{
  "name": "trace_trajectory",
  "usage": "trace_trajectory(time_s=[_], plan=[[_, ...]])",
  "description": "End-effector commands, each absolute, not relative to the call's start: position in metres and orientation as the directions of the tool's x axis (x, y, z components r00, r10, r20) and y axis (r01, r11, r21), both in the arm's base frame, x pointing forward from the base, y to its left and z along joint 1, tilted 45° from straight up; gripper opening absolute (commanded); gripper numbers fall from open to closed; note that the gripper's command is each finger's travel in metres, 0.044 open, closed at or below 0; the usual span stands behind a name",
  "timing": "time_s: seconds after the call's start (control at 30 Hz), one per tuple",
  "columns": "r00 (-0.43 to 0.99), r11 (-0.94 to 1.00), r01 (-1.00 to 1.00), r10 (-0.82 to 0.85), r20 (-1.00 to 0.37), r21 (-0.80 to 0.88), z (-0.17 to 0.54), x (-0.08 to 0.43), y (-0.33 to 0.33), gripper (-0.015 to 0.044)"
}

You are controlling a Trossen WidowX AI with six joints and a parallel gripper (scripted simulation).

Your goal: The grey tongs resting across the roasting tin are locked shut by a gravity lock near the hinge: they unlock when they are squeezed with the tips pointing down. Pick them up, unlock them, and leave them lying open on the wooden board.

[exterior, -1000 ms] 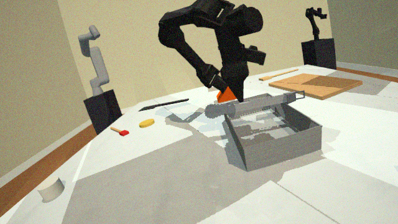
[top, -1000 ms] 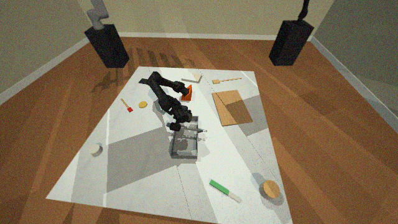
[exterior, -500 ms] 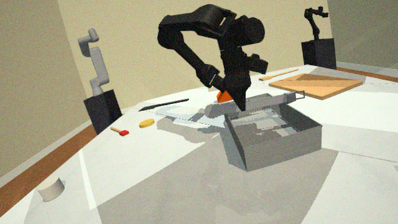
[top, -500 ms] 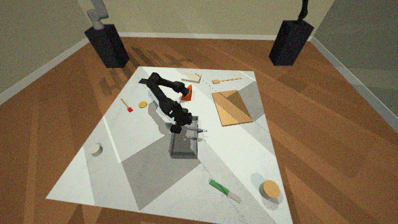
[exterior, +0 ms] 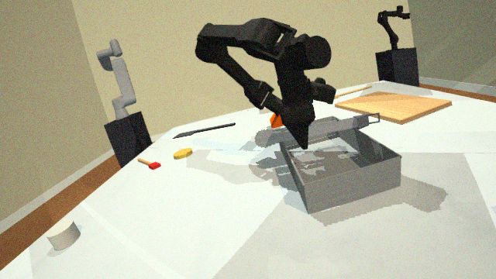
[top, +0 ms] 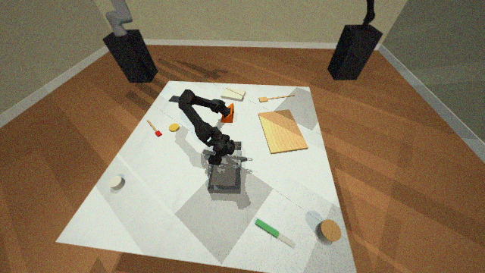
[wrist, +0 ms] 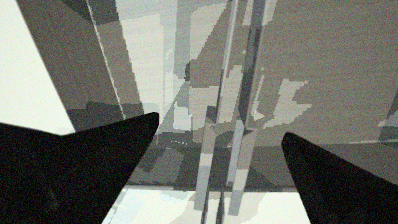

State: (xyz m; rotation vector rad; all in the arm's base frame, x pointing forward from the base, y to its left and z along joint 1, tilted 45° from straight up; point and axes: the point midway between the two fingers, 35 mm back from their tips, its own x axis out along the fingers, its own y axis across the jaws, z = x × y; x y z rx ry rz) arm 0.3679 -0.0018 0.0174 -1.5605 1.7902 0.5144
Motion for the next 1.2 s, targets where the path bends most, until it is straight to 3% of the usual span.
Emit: trace_trajectory(time_s=[0.0, 0.33, 0.73, 1.17], plan=[[-0.036, 0.192, -0.972, -0.698, -0.716, -0.139, 0.0116, 0.3659, -0.0085, 0.044], [-0.036, 0.192, -0.972, -0.699, -0.715, -0.139, 0.0045, 0.3645, -0.016, 0.044], [-0.035, 0.198, -0.97, -0.695, -0.719, -0.144, 0.0066, 0.3657, -0.0136, 0.0125], [-0.035, 0.198, -0.97, -0.695, -0.719, -0.144, 0.0066, 0.3657, -0.0136, 0.0038]])
